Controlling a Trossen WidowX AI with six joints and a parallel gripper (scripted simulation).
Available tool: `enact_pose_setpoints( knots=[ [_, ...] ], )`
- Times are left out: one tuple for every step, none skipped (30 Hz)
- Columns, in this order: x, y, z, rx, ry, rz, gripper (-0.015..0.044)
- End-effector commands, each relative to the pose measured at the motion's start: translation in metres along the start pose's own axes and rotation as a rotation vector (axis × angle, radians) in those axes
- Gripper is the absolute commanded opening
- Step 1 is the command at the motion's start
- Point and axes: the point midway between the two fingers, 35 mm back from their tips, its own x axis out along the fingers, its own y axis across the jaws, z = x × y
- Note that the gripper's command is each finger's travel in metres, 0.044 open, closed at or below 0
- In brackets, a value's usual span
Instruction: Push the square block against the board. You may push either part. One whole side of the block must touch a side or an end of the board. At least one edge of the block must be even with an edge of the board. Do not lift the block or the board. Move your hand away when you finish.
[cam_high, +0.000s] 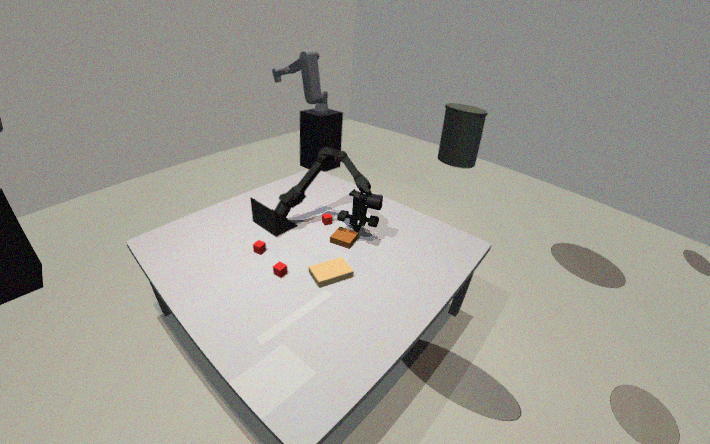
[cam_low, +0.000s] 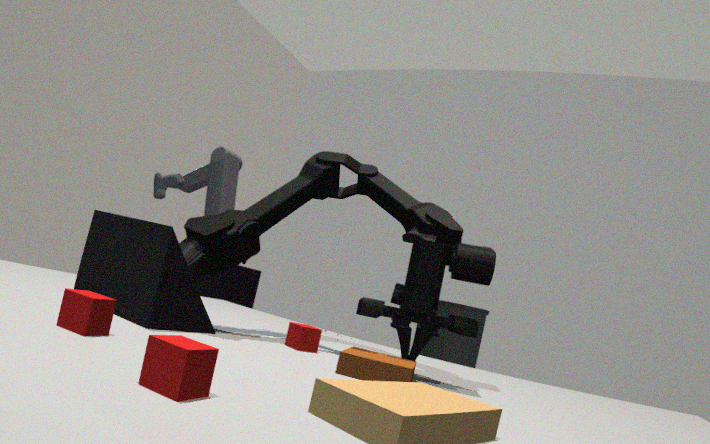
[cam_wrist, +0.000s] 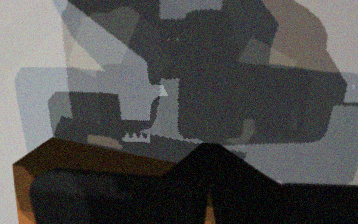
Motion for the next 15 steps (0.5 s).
enact_pose_setpoints(
  knots=[
    [0.005, 0.003, -0.010, 0.011, 0.004, 0.015, 0.0000],
    [0.005, 0.003, -0.011, 0.011, 0.004, 0.016, 0.0000],
    [0.005, 0.003, -0.013, 0.011, 0.004, 0.016, 0.0000],
    [0.005, 0.003, -0.014, 0.011, 0.004, 0.016, 0.0000],
    [0.005, 0.003, -0.015, 0.011, 0.004, 0.016, 0.0000],
    [0.005, 0.003, -0.017, 0.011, 0.004, 0.016, 0.0000],
    [0.005, 0.003, -0.018, 0.011, 0.004, 0.016, 0.0000],
    [0.005, 0.003, -0.019, 0.011, 0.005, 0.016, 0.0000],
    [0.005, 0.003, -0.020, 0.011, 0.005, 0.016, 0.0000],
    [0.005, 0.004, -0.022, 0.011, 0.005, 0.016, 0.0000],
    [0.005, 0.004, -0.023, 0.011, 0.005, 0.016, 0.0000],
    [0.005, 0.004, -0.024, 0.011, 0.005, 0.016, 0.0000],
    [0.005, 0.004, -0.026, 0.011, 0.005, 0.016, 0.0000],
    [0.005, 0.004, -0.027, 0.011, 0.005, 0.016, 0.0000],
    [0.005, 0.004, -0.028, 0.011, 0.005, 0.016, 0.0000]
  ],
)
